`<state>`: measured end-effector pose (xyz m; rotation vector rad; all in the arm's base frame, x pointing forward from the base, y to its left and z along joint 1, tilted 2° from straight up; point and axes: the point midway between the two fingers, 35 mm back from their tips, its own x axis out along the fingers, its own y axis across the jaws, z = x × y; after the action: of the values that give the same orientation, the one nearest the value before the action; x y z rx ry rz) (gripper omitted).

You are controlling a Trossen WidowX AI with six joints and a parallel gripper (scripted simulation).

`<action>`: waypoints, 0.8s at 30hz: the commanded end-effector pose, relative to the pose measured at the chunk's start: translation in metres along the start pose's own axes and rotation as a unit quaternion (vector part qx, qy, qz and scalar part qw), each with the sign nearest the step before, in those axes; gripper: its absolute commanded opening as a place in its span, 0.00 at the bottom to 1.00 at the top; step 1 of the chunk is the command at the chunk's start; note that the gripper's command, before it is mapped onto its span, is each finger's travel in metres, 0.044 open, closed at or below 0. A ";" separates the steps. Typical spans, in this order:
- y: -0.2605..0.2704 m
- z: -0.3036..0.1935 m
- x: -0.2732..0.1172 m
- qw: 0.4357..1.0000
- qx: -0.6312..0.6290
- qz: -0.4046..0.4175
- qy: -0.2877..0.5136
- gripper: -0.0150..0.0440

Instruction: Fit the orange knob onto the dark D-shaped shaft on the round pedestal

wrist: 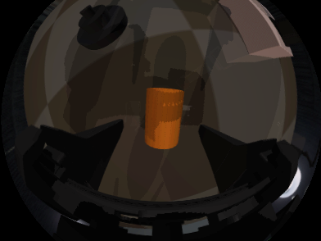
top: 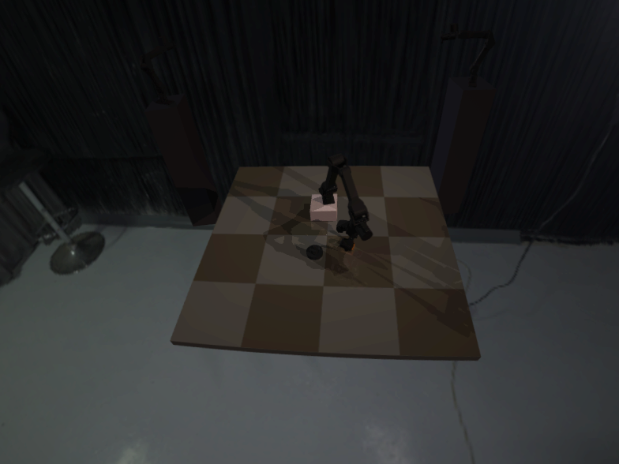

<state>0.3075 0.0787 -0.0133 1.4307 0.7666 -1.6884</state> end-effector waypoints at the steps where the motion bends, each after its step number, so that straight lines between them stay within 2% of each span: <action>1: -0.001 -0.001 0.008 1.000 -0.001 -0.002 0.000 1.00; 6: -0.001 -0.002 0.014 1.000 -0.001 -0.002 0.000 1.00; 14: -0.001 -0.002 0.014 1.000 -0.001 -0.002 0.000 0.66; 24: -0.001 -0.002 0.014 1.000 -0.001 -0.002 0.000 0.66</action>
<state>0.3068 0.0779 -0.0271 1.4293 0.7661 -1.6920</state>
